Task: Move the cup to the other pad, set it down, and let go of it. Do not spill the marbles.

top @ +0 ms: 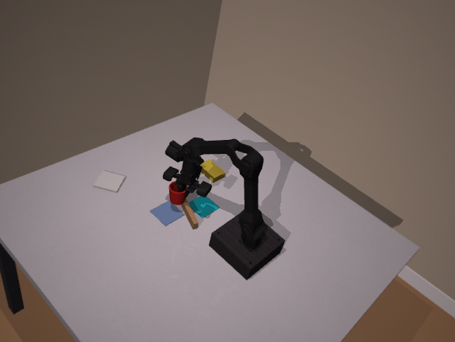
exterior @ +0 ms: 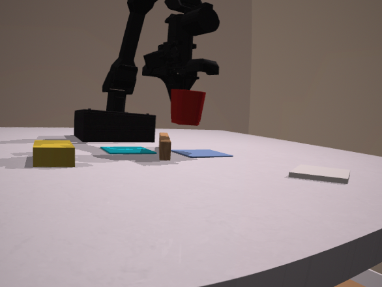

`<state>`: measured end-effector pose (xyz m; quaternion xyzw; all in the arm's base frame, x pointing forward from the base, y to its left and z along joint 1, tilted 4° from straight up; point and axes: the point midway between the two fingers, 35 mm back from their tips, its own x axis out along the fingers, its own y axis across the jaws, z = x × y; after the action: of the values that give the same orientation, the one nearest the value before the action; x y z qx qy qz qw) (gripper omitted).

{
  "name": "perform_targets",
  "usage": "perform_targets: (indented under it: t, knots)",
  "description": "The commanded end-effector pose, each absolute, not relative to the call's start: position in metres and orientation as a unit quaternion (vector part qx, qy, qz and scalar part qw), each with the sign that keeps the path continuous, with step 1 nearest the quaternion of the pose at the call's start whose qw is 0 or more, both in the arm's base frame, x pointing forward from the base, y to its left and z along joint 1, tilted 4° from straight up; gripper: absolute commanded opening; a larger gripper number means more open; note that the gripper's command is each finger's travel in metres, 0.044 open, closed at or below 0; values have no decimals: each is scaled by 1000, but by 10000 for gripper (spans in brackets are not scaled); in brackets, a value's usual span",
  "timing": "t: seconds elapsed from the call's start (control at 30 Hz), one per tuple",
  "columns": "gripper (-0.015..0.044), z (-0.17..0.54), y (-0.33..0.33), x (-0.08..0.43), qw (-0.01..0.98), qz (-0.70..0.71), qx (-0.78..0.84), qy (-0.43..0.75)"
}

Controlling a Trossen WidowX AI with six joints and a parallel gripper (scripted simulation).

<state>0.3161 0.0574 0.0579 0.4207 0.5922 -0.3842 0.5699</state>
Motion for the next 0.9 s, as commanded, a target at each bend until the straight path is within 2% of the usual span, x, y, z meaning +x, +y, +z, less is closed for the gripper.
perform_targets:
  t: [0.0, 0.87]
  knots:
    - [0, 56, 47, 311, 569, -385, 419, 594]
    - [0, 56, -11, 291, 569, -387, 417, 594]
